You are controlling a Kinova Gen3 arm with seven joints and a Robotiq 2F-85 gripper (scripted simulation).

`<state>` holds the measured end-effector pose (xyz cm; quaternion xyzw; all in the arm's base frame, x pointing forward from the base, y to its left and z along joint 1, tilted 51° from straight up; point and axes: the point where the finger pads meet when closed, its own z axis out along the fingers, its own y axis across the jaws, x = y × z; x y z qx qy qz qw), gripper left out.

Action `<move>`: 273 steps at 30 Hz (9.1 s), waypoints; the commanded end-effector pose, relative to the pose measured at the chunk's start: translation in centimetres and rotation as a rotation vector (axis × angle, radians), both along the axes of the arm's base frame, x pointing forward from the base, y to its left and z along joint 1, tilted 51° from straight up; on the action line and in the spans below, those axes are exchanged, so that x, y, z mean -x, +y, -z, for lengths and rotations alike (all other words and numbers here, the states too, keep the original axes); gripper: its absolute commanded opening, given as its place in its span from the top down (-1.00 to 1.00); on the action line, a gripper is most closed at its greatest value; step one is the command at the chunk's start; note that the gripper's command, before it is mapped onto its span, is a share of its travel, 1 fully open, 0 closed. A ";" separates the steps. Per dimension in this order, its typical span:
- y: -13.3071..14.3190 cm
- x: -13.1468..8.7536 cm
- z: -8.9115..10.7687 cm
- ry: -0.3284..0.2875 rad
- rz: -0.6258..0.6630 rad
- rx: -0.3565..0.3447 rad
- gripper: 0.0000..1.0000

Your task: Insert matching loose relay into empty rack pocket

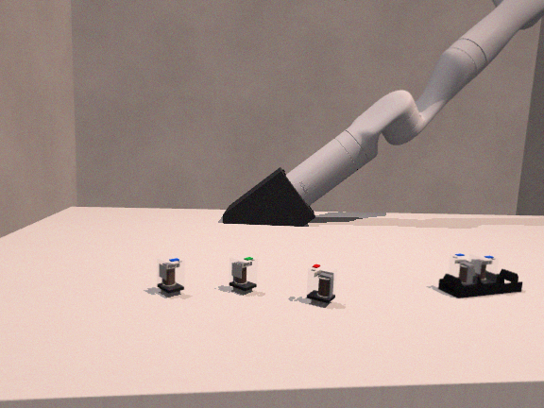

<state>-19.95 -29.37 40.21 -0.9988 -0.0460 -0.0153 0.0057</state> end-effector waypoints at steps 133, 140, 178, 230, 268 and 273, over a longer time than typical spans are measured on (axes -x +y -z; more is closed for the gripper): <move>10.2 -62.3 53.0 -0.039 0.059 -0.870 1.00; 10.2 -62.3 53.0 -0.039 0.059 -0.870 1.00; 12.1 -62.1 50.7 -0.040 0.060 -0.870 1.00; 15.7 -61.1 46.6 -0.038 0.058 -0.871 1.00; 21.3 -64.6 39.3 -0.039 0.059 -0.870 1.00; 21.3 -64.6 39.3 -0.039 0.059 -0.870 1.00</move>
